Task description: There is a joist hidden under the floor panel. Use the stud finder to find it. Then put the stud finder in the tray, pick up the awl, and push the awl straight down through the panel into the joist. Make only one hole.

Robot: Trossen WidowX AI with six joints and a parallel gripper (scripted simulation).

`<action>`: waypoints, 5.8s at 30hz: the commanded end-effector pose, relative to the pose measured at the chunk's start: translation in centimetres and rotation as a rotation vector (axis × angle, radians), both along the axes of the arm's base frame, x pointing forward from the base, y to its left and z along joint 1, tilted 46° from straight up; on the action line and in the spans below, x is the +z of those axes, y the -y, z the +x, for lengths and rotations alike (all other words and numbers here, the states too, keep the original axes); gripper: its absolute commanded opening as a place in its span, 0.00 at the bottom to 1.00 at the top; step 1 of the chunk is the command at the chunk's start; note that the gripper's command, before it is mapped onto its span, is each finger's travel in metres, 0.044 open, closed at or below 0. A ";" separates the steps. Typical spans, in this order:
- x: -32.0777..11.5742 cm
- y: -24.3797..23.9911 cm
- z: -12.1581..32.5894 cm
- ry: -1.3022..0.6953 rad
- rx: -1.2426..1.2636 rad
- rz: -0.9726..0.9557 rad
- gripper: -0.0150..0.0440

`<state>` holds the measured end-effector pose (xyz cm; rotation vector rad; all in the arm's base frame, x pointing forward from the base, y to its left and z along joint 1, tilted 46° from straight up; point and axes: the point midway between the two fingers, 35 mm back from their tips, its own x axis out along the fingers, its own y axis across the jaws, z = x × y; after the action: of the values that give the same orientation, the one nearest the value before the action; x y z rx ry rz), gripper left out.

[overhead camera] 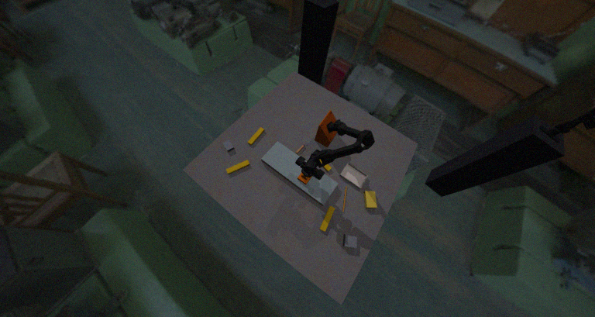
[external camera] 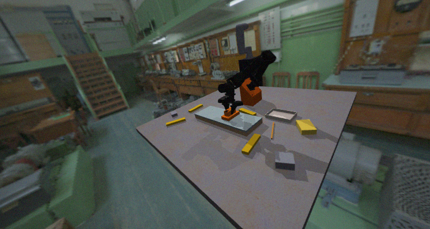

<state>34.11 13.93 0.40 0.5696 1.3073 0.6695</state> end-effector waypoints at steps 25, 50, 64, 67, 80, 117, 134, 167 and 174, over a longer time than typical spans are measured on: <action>-5.4 5.3 0.9 0.001 -0.002 -0.005 0.25; -9.9 9.7 1.7 0.003 -0.002 -0.009 0.25; -12.4 12.3 2.2 0.004 -0.002 -0.011 0.25; -12.9 12.8 2.3 0.005 -0.002 -0.011 0.25; -15.2 15.2 2.7 0.006 -0.002 -0.014 0.25; -15.4 20.8 4.1 0.007 -0.004 -0.019 0.25; -10.5 24.8 4.9 0.017 0.010 -0.025 0.25; 5.8 7.9 5.8 0.374 0.398 -0.078 0.25; 9.0 4.2 4.1 0.456 0.482 -0.070 0.25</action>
<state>39.11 7.98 7.39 0.0712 1.0773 1.0343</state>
